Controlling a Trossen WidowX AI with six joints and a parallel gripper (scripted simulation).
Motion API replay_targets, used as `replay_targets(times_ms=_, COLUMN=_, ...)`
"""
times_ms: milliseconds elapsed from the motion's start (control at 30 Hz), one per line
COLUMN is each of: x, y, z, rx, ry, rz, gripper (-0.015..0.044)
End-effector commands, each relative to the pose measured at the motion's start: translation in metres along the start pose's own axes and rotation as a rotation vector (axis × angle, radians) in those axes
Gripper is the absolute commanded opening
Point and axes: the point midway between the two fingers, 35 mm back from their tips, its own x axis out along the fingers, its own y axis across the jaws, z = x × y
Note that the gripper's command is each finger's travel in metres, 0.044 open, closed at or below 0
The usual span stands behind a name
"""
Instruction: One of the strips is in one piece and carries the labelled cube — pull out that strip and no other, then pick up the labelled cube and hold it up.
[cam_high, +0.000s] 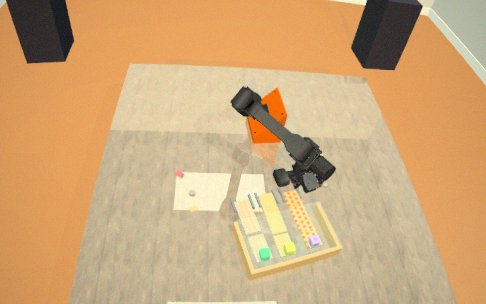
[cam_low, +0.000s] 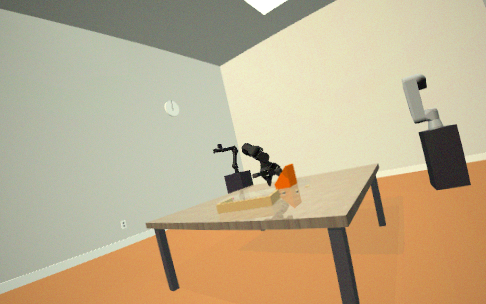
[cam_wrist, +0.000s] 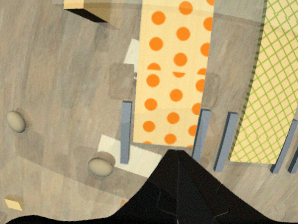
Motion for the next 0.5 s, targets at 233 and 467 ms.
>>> replay_targets(times_ms=233, x=0.021, y=0.001, z=0.000, rx=-0.006, ry=0.010, rz=0.000, gripper=0.0000)
replay_targets(times_ms=467, x=0.033, y=0.001, z=0.001, rx=-0.006, ry=0.009, rz=-0.001, gripper=0.0000)
